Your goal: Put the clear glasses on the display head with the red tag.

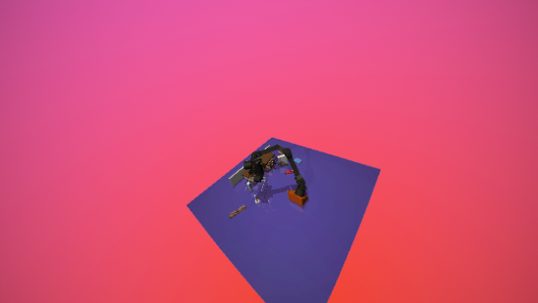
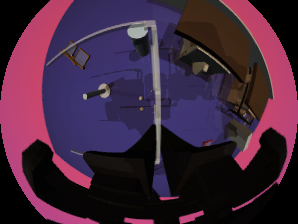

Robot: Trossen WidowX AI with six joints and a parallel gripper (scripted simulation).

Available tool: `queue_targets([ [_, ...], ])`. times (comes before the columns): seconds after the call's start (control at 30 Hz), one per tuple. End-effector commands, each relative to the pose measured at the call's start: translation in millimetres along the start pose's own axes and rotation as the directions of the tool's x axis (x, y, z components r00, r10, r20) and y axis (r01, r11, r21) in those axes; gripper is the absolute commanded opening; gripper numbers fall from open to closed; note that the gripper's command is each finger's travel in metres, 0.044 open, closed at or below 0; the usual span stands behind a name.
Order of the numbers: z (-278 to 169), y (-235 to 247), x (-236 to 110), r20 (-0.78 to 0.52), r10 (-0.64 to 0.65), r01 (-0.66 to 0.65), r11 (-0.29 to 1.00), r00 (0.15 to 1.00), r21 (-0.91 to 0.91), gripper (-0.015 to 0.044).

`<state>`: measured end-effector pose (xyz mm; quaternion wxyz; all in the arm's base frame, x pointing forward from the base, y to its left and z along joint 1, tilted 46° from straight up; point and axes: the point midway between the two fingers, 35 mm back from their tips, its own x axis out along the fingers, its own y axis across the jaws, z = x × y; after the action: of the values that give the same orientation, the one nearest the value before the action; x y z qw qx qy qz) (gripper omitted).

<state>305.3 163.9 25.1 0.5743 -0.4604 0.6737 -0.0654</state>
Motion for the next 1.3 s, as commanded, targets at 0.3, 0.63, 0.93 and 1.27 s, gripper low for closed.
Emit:
queue_targets([
  [0.3,-48,-36,0,0.001,-0.006,0.006,1.0,1.0,-0.006,0.0],
  [0.63,-89,-57,6,-0.002,-0.008,0.008,1.0,1.0,-0.007,0.0],
  [0.93,-121,-68,13,-0.005,-0.01,0.01,1.0,1.0,-0.008,0.0],
  [1.27,-119,-68,20,-0.004,-0.009,0.009,1.0,1.0,-0.008,0.0],
])
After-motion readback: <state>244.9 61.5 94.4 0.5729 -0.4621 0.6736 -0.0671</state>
